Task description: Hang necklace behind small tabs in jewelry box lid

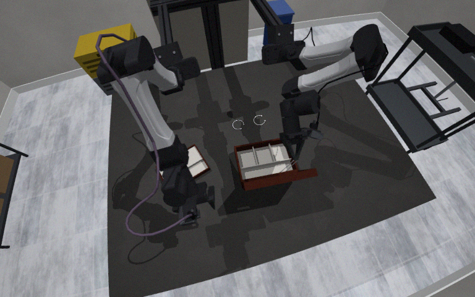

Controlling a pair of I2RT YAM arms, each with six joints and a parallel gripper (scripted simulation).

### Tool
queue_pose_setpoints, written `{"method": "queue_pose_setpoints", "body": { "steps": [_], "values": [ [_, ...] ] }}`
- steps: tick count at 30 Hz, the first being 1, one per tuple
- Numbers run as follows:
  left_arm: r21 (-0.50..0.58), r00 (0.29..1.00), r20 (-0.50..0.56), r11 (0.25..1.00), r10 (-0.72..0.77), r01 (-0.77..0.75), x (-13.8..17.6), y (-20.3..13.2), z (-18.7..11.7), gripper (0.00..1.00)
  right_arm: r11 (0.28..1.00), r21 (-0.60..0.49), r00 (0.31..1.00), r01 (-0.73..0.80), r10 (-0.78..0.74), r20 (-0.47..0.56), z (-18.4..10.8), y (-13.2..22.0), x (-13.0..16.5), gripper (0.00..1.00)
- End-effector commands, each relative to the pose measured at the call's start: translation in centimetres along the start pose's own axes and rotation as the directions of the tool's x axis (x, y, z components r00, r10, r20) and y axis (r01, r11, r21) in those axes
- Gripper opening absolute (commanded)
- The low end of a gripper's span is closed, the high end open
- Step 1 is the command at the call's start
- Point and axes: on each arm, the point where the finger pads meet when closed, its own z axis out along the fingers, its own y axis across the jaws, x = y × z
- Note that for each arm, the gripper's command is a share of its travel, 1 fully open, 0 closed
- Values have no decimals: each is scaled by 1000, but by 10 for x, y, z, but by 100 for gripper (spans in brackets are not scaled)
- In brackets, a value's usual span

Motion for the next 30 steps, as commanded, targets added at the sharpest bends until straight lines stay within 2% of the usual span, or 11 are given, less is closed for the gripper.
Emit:
{"method": "queue_pose_setpoints", "body": {
  "steps": [1, 8, 10, 24, 26, 30],
  "values": [
    [16, 1000, -9, 1000, -20, 20, 2, -5, 7, 3, 1000, 0, 997, -6, 6, 81, -20, 1, -34, 100],
    [38, 999, 5, 998, -39, 39, -3, -11, 10, 3, 1000, 0, 997, -6, 6, 81, -20, 1, -34, 100],
    [16, 1000, -9, 1000, -20, 20, 3, -2, 13, 3, 1000, 0, 997, -6, 6, 81, -20, 1, -34, 100],
    [14, 1000, -9, 1000, -18, 18, 4, 2, 23, 3, 1000, 0, 997, -6, 6, 81, -20, 1, -34, 100],
    [45, 999, 10, 998, -42, 41, -7, -13, 25, 3, 1000, 0, 997, -6, 6, 81, -20, 1, -34, 100],
    [7, 1000, -12, 1000, -12, 12, 5, 6, 28, 3, 1000, 0, 997, -6, 6, 81, -20, 1, -34, 100]
  ]
}}
